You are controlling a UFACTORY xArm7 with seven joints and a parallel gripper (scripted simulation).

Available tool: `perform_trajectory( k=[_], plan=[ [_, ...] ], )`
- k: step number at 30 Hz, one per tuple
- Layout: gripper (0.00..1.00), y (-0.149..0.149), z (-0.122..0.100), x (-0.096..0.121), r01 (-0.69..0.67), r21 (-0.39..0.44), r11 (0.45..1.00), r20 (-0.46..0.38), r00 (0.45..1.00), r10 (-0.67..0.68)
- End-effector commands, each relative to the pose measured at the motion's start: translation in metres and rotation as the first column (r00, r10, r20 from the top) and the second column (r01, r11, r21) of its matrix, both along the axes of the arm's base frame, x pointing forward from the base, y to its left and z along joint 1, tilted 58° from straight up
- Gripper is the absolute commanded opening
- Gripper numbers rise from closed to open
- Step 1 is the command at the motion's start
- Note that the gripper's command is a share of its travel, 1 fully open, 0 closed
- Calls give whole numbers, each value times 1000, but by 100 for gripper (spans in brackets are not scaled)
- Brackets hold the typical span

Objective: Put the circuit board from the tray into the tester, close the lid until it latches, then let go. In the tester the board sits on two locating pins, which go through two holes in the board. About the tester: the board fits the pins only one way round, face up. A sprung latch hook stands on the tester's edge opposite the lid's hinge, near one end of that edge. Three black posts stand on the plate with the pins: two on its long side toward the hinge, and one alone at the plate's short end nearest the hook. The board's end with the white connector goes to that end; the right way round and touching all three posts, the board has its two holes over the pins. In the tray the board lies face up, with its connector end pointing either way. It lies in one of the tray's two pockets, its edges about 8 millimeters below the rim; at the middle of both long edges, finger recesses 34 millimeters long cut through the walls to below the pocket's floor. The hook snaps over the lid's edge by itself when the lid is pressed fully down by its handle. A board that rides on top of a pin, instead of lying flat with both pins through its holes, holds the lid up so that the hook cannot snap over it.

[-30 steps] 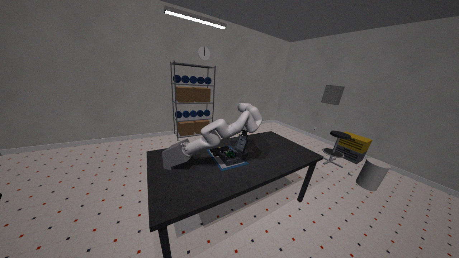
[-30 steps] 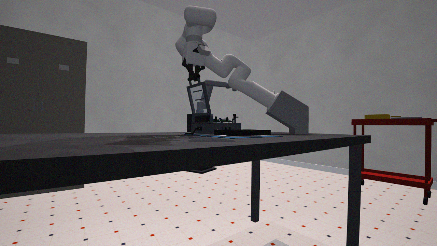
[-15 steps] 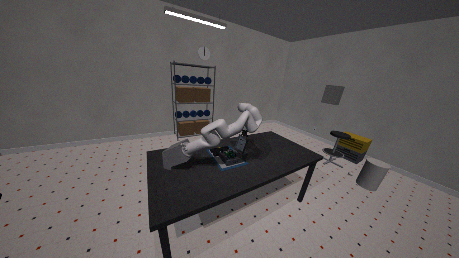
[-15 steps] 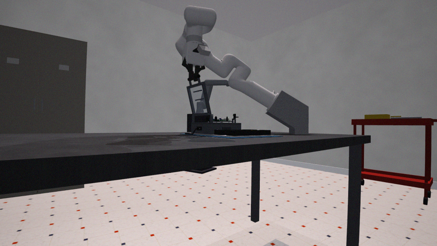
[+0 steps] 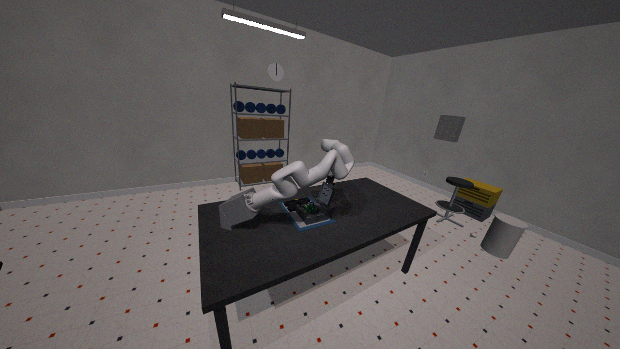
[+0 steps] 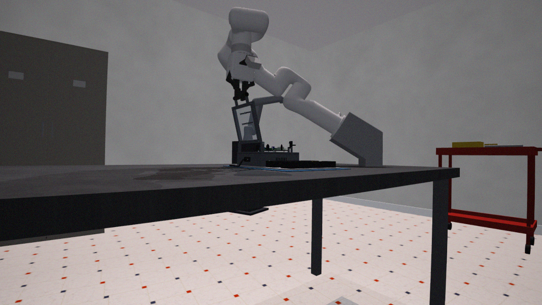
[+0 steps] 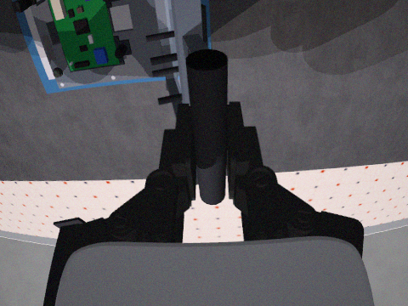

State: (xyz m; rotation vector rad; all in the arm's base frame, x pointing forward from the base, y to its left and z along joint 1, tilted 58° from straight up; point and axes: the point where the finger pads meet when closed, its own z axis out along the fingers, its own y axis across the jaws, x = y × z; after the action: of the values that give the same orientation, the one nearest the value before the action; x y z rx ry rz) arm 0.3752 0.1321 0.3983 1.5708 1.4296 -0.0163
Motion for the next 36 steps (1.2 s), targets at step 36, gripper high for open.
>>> perform_trajectory(
  k=[36],
  plan=[
    [0, 1, -7, -13, -3, 1, 1000, 0, 1000, 3]
  ],
)
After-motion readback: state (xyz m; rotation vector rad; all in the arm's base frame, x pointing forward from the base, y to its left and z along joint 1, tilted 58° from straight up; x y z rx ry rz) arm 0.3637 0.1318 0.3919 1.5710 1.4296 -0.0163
